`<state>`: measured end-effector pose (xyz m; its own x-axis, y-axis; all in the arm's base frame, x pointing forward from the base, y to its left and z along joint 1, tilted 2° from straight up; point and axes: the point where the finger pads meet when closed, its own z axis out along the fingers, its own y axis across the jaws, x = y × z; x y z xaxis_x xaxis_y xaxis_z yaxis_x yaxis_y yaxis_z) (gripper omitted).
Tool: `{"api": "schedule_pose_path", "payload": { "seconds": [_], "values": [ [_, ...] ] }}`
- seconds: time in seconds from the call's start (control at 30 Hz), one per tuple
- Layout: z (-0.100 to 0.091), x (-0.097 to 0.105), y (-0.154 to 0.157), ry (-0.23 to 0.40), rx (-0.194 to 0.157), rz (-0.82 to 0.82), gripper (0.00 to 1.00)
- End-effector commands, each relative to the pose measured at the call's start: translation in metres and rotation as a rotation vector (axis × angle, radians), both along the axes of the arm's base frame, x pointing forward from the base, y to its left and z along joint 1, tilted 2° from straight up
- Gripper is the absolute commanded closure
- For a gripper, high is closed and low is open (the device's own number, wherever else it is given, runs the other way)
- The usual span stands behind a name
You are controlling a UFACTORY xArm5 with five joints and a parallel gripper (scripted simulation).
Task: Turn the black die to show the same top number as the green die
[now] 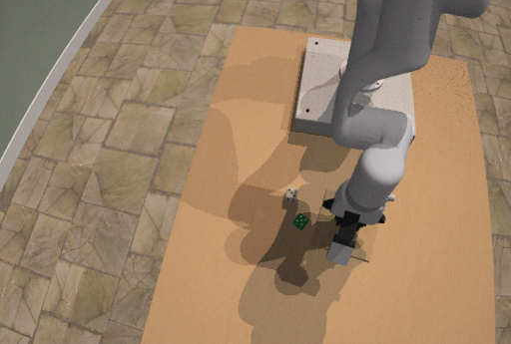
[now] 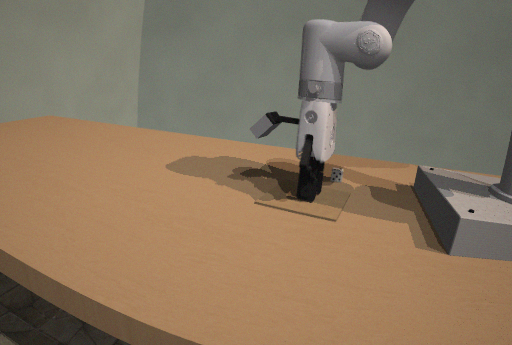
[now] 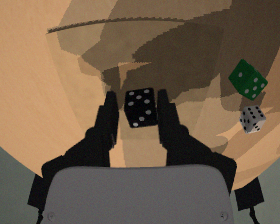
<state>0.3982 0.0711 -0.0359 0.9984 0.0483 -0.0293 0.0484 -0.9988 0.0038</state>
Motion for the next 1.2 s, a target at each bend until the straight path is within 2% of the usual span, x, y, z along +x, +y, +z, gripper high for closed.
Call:
{"api": "schedule_pose_path", "payload": {
  "seconds": [0.0,0.97,1.0,1.17],
  "values": [
    [0.0008,0.0012,0.0002,-0.003,0.001,0.0,0.58],
    [0.0008,0.0012,0.0002,-0.003,0.001,0.0,0.58],
    [0.0008,0.0012,0.0002,-0.003,0.001,0.0,0.79],
    [0.0008,0.0012,0.0002,-0.003,0.001,0.0,0.79]
  ]
}}
